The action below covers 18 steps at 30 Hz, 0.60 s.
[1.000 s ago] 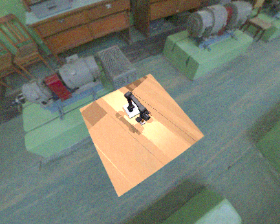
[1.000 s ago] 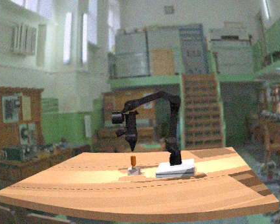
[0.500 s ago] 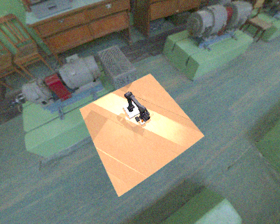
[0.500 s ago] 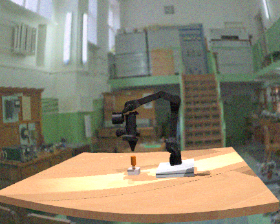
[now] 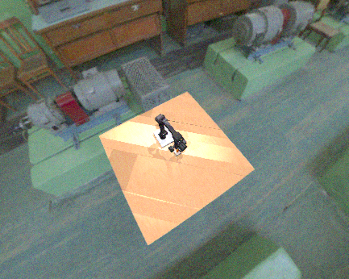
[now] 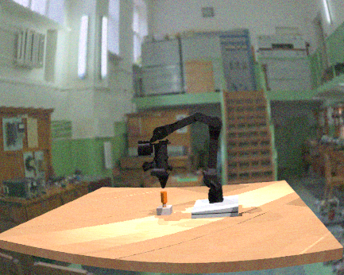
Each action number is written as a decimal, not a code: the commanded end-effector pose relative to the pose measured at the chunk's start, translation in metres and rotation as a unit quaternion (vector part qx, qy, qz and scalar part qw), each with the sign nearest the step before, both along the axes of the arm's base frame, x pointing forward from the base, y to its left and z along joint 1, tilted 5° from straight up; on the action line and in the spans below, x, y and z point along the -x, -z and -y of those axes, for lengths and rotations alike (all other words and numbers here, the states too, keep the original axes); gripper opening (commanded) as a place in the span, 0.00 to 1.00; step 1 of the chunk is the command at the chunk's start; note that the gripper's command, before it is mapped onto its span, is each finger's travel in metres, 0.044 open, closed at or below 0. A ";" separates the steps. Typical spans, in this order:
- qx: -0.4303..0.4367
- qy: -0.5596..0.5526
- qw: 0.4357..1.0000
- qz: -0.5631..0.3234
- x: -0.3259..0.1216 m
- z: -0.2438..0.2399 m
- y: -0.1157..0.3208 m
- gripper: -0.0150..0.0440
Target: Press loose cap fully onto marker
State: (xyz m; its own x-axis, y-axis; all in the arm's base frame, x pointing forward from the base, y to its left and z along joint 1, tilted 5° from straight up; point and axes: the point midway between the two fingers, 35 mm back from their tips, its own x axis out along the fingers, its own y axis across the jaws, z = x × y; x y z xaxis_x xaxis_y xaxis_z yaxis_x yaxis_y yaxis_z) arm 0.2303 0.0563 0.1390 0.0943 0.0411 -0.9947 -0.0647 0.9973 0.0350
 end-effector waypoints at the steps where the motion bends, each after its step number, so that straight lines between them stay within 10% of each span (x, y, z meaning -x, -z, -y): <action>1: 0.000 0.002 1.000 0.000 -0.001 0.000 0.007 0.25; 18: -0.001 0.000 1.000 0.003 -0.003 -0.001 0.022 0.25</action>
State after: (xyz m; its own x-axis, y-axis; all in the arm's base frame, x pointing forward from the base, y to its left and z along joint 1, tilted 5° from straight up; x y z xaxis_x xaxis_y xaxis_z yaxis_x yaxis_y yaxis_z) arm 0.2331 0.0573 0.1163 0.0969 0.0408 -0.9945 -0.0647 0.9973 0.0346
